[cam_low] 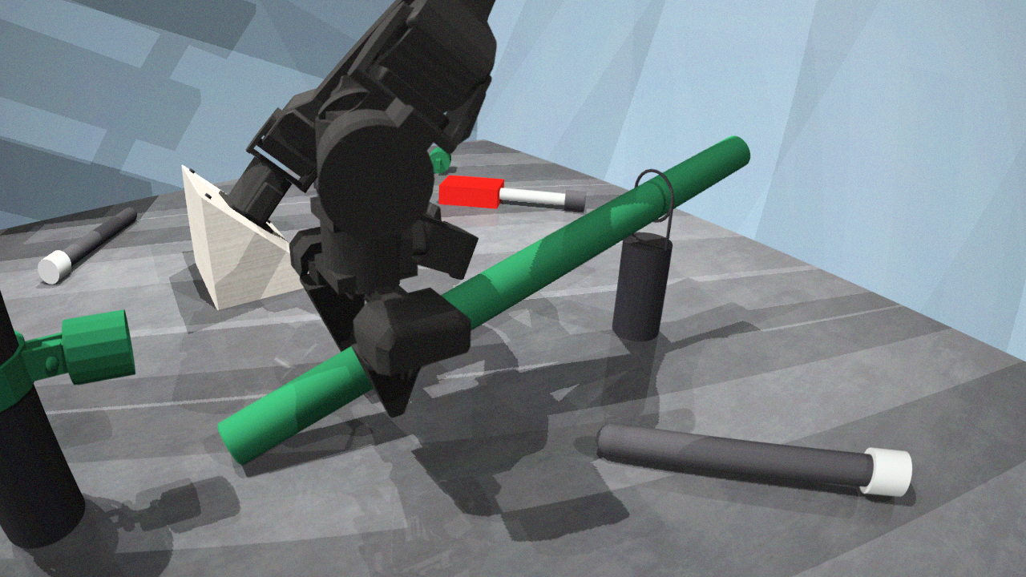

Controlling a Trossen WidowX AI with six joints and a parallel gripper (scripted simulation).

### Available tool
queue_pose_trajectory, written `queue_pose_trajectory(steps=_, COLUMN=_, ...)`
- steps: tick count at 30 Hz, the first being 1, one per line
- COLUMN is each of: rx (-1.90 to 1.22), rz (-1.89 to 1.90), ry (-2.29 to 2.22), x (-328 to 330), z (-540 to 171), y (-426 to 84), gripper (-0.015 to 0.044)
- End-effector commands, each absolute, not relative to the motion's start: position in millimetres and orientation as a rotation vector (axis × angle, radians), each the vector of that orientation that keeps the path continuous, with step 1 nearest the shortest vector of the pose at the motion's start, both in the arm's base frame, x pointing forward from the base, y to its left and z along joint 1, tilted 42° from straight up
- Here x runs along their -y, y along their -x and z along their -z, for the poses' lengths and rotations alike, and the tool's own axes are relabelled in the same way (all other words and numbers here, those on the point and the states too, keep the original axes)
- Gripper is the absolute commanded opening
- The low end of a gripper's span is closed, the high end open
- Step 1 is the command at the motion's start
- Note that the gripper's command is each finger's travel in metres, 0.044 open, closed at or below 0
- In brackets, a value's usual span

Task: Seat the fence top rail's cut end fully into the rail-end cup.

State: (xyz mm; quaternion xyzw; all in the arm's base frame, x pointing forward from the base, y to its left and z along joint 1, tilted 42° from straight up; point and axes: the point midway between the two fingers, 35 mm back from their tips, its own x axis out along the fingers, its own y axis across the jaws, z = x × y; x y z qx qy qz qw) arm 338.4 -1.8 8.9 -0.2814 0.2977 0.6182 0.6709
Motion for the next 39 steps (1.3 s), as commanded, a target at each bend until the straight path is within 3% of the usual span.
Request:
queue_pose_trajectory(steps=1, rx=-0.673, rz=-1.395, ry=0.625, x=-0.1, z=-7.7, y=-337.5, gripper=0.0282)
queue_pose_trajectory(steps=6, rx=-0.673, rz=-1.395, ry=0.625, x=-0.1, z=-7.7, y=-337.5, gripper=0.0151)
queue_pose_trajectory(steps=12, rx=-0.673, rz=-1.395, ry=0.625, x=-0.1, z=-7.7, y=-337.5, gripper=0.0111)
queue_pose_trajectory(steps=16, rx=-0.673, rz=-1.395, ry=0.625, x=3.4, z=-10.8, y=-337.1, gripper=0.0006)
queue_pose_trajectory(steps=31, rx=-0.858, rz=-1.338, ry=0.806, x=64.6, z=-45.3, y=-334.0, gripper=0.0)
queue_pose_trajectory(steps=39, rx=-0.853, rz=-1.345, ry=0.794, x=60.8, z=-43.4, y=-333.8, gripper=0.0)
